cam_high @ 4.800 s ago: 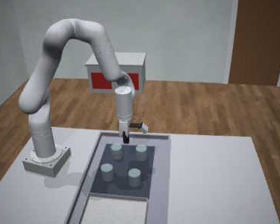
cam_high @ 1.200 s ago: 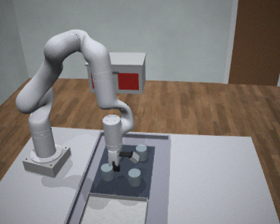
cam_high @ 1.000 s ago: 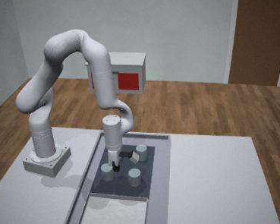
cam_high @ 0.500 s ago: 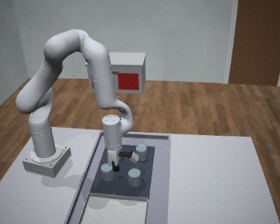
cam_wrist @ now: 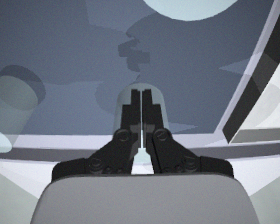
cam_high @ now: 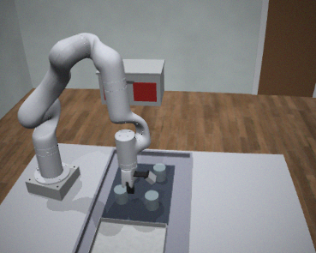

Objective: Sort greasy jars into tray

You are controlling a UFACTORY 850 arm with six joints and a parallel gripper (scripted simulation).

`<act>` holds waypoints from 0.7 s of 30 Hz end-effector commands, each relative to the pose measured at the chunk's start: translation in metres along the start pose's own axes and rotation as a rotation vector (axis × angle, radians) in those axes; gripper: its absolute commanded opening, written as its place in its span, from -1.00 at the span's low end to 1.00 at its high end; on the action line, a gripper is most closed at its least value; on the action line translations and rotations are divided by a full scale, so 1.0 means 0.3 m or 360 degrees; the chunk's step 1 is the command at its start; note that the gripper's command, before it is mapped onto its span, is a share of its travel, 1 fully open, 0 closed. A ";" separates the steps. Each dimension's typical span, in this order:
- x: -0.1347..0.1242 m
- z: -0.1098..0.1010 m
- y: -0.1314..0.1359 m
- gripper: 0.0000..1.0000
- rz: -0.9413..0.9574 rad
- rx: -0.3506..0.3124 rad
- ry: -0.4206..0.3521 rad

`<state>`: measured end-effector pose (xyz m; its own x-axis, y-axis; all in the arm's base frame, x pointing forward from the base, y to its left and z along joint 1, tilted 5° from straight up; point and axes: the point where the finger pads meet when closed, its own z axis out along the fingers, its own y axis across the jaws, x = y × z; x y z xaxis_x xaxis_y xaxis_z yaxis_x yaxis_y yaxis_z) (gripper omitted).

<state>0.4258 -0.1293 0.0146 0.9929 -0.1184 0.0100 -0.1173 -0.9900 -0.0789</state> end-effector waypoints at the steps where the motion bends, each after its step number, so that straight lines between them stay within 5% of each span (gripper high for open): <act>1: 0.001 -0.002 0.001 -1.00 0.0000 0.0000 0.0003; 21: -0.007 -0.002 0.001 -1.00 0.0000 0.0000 0.0003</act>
<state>0.4234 -0.1290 0.0146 0.9929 -0.1184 0.0101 -0.1173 -0.9900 -0.0788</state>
